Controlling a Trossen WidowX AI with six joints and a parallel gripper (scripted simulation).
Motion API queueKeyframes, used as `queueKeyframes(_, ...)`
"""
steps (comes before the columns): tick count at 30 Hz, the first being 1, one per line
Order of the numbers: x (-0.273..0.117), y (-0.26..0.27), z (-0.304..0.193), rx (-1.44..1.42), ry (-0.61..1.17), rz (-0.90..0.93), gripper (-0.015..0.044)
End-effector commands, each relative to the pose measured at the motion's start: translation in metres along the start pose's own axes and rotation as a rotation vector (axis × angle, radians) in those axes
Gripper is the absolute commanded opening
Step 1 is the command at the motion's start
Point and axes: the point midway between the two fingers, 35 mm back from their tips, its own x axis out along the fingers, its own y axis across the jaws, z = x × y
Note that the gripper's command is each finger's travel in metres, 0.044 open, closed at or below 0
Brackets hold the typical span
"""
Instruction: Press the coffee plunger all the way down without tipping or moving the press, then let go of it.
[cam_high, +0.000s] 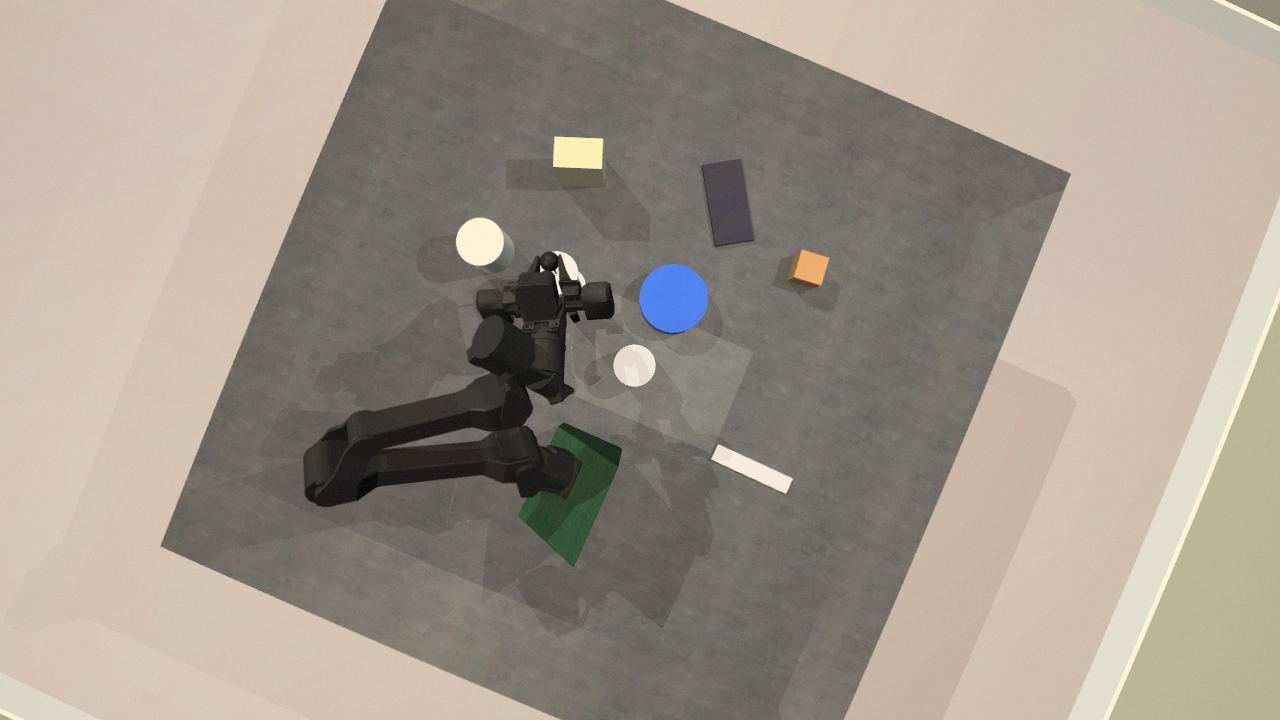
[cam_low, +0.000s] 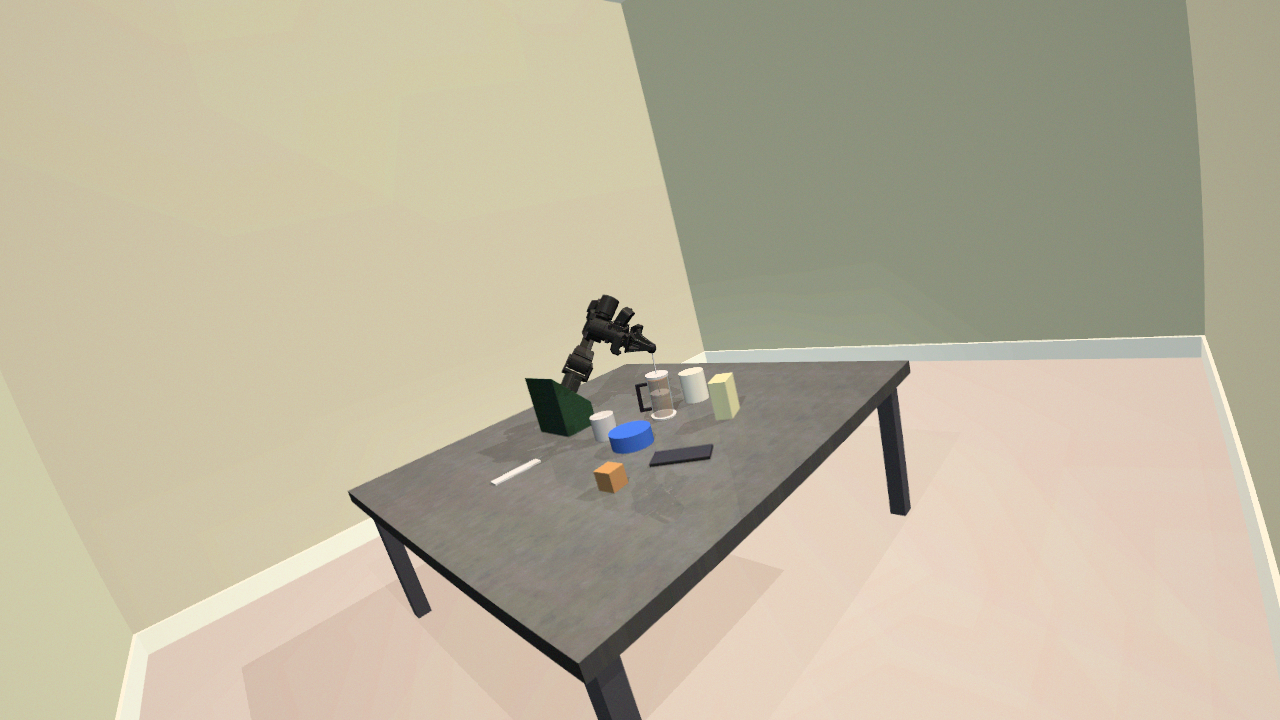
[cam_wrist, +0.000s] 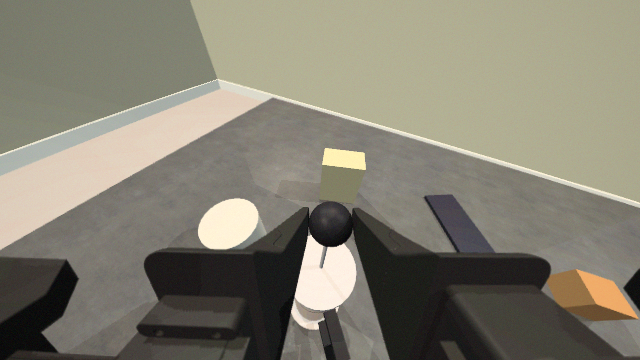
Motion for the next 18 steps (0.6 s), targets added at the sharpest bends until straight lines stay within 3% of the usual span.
queueKeyframes(1,0.007,-0.003,-0.023,0.049,0.034,0.004,0.0120)
queueKeyframes(18,0.026,0.001,-0.043,0.052,0.024,0.010,0.0120)
